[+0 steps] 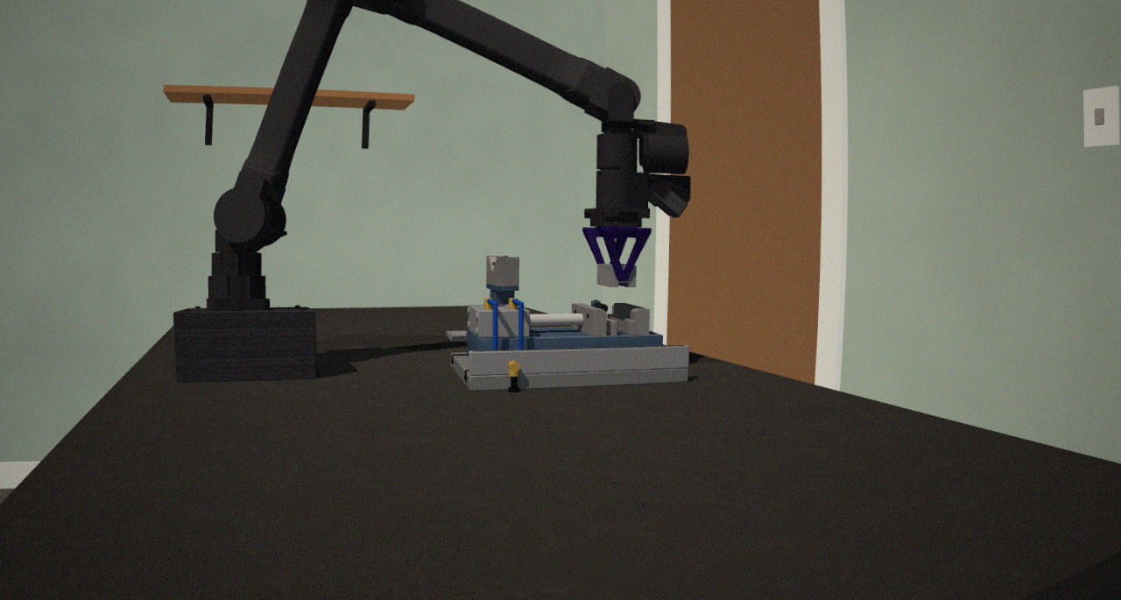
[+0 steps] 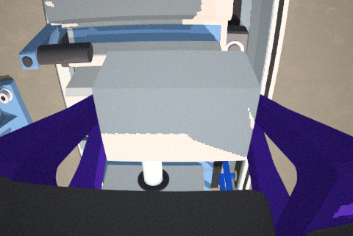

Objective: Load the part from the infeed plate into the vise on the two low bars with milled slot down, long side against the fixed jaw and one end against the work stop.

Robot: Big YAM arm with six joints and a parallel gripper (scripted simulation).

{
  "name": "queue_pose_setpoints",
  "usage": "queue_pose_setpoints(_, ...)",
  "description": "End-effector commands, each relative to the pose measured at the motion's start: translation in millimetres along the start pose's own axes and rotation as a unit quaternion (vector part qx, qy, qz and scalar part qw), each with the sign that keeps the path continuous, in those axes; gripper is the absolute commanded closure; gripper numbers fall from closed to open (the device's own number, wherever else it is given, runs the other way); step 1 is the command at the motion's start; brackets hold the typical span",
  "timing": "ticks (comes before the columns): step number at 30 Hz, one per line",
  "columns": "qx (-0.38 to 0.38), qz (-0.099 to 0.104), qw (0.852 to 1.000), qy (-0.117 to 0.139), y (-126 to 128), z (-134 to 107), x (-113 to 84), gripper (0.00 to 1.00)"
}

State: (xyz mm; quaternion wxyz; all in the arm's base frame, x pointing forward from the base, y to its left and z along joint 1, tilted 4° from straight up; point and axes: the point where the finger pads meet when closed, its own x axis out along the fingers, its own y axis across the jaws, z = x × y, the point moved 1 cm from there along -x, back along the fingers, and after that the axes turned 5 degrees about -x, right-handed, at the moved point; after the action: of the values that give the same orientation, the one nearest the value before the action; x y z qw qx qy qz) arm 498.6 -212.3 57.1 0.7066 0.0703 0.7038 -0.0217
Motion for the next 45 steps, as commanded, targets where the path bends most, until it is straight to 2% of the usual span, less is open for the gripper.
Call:
queue_pose_setpoints(1, -0.003, -0.004, 1.0, -0.013, 4.2, 11.4, -5.3, 1.0)
queue_pose_setpoints(45, -0.003, -0.005, 1.0, -0.015, 5.3, 10.2, -6.7, 1.0)
